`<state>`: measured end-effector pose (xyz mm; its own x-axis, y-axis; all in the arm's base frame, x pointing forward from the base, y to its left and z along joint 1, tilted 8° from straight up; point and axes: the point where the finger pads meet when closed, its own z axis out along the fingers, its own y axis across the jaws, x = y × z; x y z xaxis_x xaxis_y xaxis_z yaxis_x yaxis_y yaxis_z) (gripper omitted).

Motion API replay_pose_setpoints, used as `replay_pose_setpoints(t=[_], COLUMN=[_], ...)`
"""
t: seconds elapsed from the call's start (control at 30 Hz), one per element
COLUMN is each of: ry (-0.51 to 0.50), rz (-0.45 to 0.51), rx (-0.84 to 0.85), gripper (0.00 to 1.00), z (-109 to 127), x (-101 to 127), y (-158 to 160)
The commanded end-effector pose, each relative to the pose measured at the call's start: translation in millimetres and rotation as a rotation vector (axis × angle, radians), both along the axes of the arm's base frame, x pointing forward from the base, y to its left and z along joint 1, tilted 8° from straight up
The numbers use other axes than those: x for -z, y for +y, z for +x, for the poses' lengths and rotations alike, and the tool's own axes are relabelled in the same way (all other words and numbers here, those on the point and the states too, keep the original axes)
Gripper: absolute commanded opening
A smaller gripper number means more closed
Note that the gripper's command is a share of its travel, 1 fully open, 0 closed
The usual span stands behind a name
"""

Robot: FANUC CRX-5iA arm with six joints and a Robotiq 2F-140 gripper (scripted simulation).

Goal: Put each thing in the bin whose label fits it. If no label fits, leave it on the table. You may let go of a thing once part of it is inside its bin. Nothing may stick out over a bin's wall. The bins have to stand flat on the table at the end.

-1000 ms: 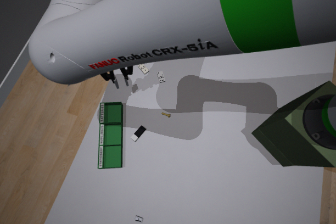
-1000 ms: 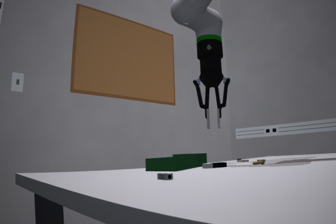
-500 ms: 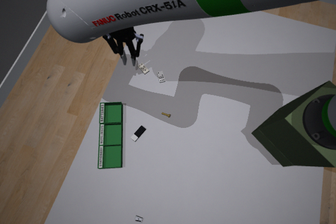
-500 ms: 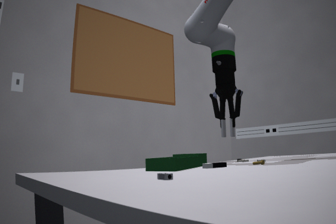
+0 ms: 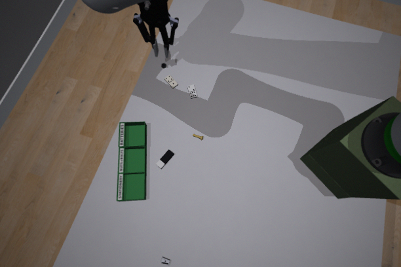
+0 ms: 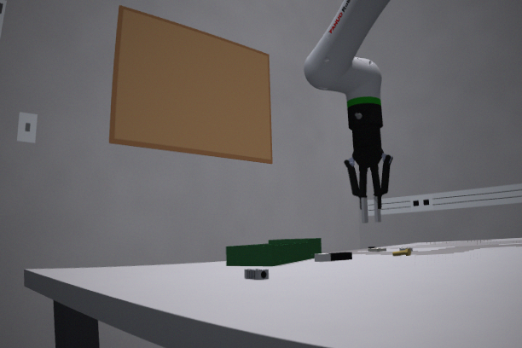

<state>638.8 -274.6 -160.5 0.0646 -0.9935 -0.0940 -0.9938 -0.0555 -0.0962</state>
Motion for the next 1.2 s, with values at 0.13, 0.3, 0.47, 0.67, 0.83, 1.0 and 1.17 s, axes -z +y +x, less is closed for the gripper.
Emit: replay_pose_setpoints(t=[0.13, 0.3, 0.47, 0.67, 0.83, 1.0, 1.17], ry=[0.000, 0.000, 0.000, 0.000, 0.000, 0.000, 0.000], rz=[0.001, 0.001, 0.001, 0.001, 0.001, 0.001, 0.001], rx=[0.000, 0.000, 0.000, 0.000, 0.000, 0.000, 0.000], gripper=[0.27, 0.27, 0.27, 0.27, 0.27, 0.27, 0.27], z=[1, 1, 1, 0, 0, 1, 3], x=[0, 0, 0, 0, 0, 4, 24], y=[0, 1, 3, 3, 3, 4, 6])
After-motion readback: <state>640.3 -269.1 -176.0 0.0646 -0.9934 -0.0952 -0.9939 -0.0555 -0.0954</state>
